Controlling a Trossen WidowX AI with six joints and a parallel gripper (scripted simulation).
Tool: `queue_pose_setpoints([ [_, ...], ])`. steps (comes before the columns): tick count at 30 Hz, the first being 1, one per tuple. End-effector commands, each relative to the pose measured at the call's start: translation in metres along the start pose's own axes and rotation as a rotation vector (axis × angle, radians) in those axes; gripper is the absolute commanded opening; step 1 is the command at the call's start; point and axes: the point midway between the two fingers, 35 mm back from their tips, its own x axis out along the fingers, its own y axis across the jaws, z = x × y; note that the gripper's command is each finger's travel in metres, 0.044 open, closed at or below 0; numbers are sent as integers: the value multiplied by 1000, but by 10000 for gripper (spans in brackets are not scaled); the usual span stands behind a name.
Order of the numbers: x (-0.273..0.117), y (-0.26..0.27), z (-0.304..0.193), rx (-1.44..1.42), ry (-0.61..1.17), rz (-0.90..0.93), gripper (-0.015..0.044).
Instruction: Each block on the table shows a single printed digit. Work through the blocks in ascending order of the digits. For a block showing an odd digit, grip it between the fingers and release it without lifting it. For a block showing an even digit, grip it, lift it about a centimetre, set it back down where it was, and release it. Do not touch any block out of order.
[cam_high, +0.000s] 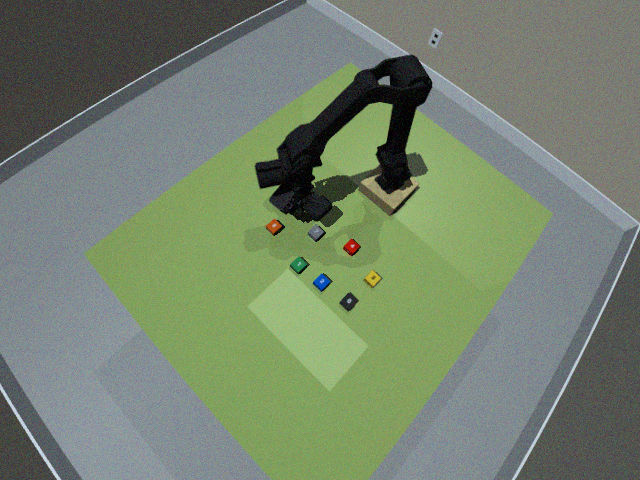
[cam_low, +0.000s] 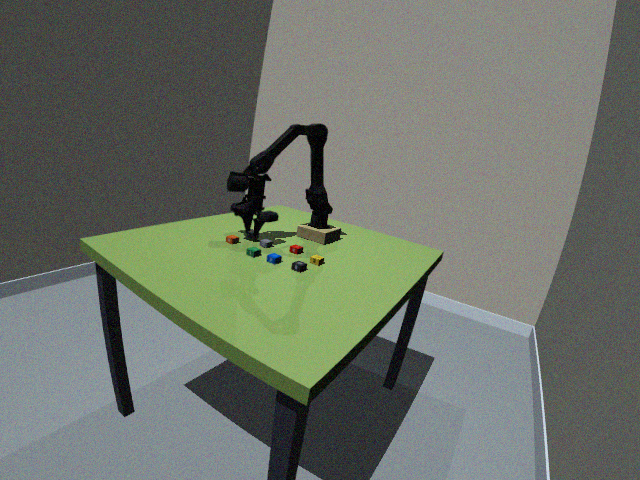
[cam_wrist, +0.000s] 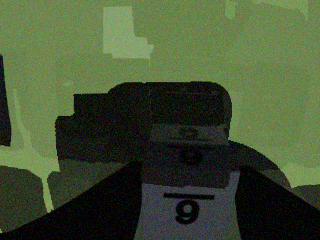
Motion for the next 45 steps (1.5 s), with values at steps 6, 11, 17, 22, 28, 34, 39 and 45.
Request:
queue_pose_setpoints([
  [6,2,1,-2,-4,4,5,120],
  [11,2,1,-2,-4,4,5,120],
  [17,-2,1,-2,-4,4,5,120],
  [22,-11,1,-1,-4,3,5,120],
  [28,-13,1,-1,-4,3,5,120],
  [34,-13,1,-1,-4,3,5,120],
  [39,-12,1,-1,-4,3,5,120],
  [45,-3,1,-1,-4,4,5,120],
])
